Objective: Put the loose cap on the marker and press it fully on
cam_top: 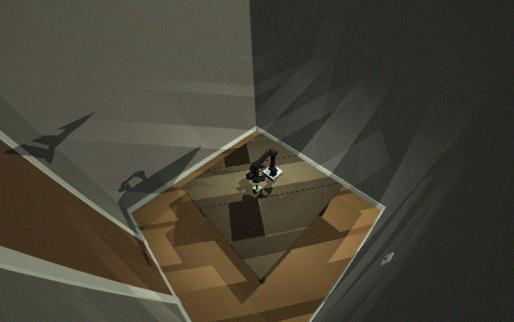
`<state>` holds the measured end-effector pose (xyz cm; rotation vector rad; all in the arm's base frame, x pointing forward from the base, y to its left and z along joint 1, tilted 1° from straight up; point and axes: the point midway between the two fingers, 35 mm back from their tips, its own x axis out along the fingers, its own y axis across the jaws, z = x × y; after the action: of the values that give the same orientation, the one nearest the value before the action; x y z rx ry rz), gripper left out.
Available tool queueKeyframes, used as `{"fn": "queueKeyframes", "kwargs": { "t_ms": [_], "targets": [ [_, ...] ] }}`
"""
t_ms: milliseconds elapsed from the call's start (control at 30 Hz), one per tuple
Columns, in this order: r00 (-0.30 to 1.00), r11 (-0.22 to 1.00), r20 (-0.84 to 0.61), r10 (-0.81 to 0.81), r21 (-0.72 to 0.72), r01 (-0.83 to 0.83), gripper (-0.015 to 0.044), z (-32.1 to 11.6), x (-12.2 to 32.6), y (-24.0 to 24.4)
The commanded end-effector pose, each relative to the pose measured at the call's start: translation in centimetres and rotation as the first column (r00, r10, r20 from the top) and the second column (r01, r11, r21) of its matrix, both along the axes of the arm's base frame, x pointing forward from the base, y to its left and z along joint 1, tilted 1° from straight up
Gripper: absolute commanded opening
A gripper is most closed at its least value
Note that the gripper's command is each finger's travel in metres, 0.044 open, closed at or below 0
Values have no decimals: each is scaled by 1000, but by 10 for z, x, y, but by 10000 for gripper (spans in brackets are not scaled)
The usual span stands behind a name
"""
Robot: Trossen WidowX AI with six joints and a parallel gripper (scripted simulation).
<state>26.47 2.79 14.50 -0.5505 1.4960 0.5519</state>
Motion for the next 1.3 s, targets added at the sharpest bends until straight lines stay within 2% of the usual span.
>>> {"fn": "queueKeyframes", "kwargs": {
  "t_ms": [0, 100, 267, 633, 1267],
  "targets": [
    [930, 930, 2, -367, -1, 367, 204, -3, -1, -1],
    [832, 832, 2, -555, 0, 555, 125, -6, -1, -1],
    [823, 823, 2, -568, 0, 568, 0, -6, -1, -2],
    [823, 823, 2, -568, 0, 568, 0, -7, -1, -2],
    [823, 823, 2, -568, 0, 568, 0, -34, -1, -2]
  ]
}}
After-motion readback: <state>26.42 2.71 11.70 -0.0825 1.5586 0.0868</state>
